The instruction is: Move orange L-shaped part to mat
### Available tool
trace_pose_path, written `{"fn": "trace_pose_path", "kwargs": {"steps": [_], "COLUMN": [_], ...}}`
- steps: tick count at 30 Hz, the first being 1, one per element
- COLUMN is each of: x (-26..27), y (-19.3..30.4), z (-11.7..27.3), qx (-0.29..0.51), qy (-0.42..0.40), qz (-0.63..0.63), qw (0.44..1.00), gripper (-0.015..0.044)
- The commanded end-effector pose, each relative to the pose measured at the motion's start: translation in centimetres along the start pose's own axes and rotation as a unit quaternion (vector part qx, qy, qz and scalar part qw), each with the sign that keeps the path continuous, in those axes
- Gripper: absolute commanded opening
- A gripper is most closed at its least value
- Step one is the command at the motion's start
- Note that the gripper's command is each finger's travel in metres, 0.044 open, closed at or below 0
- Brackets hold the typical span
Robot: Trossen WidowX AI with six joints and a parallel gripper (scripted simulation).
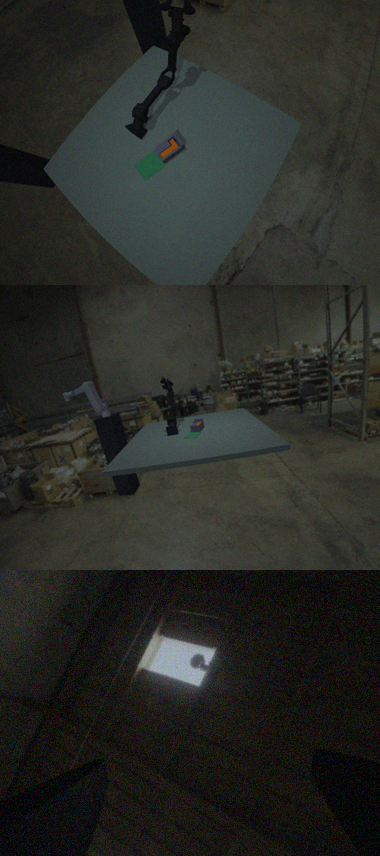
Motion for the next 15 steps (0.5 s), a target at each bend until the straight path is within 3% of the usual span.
{"fn": "trace_pose_path", "kwargs": {"steps": [1, 8, 15], "x": [-0.6, -7.7, -13.3], "y": [0.4, 6.7, 12.7], "z": [0.0, 0.5, 2.7], "qx": [0.007, 0.144, 0.270], "qy": [0.006, 0.094, 0.153], "qz": [-0.006, 0.044, 0.072], "qw": [1.000, 0.984, 0.948], "gripper": [0.0374, 0.0190, 0.0180]}}
Point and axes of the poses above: the point midway between the two fingers, 35 mm back from their tips, its own z axis back along the fingers, its own x axis across the jaws, y = z × x, the point moved 4 cm from there along z, back along the fingers, and after that the axes turned 2 degrees about -z, right-handed, at the moved point
